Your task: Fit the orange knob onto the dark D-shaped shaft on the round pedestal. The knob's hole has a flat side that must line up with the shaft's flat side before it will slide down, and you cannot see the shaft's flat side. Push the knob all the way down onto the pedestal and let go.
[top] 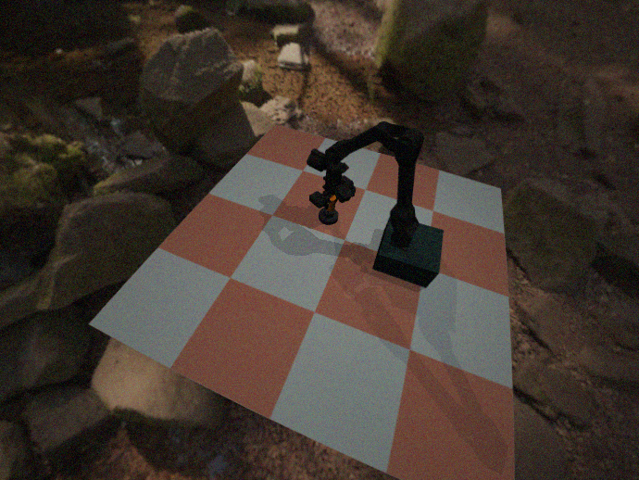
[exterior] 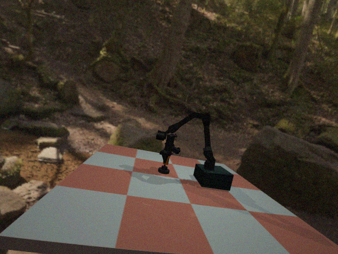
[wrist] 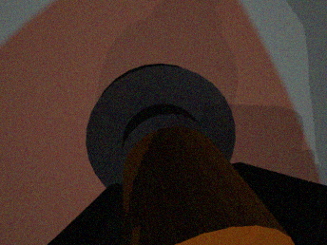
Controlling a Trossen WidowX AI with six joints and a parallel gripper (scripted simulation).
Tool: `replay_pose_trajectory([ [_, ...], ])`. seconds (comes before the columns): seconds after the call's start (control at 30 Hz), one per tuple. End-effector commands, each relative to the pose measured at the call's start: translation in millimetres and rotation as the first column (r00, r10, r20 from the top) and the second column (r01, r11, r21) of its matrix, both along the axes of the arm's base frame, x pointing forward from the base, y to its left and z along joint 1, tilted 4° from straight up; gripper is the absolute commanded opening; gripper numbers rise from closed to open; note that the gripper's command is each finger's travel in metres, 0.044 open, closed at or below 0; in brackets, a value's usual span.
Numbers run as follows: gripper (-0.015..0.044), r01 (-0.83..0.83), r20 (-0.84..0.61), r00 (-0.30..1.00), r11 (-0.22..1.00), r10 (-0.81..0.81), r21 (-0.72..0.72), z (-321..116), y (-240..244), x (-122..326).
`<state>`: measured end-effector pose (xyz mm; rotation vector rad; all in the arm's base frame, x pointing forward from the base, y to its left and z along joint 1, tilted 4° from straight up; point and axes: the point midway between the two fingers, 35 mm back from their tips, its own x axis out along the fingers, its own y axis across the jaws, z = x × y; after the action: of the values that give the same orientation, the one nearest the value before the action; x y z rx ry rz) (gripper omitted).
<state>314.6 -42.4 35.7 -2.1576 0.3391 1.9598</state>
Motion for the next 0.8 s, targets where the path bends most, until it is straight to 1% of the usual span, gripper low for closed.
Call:
replay_pose_trajectory([
  [0.0,0.0000,-0.008,0.008,1.000,1.000,0.008,0.001,-0.1,0.5,-1.2],
  [0.77,0.0000,-0.008,0.009,1.000,1.000,0.008,0.001,2.3,0.1,2.2],
])
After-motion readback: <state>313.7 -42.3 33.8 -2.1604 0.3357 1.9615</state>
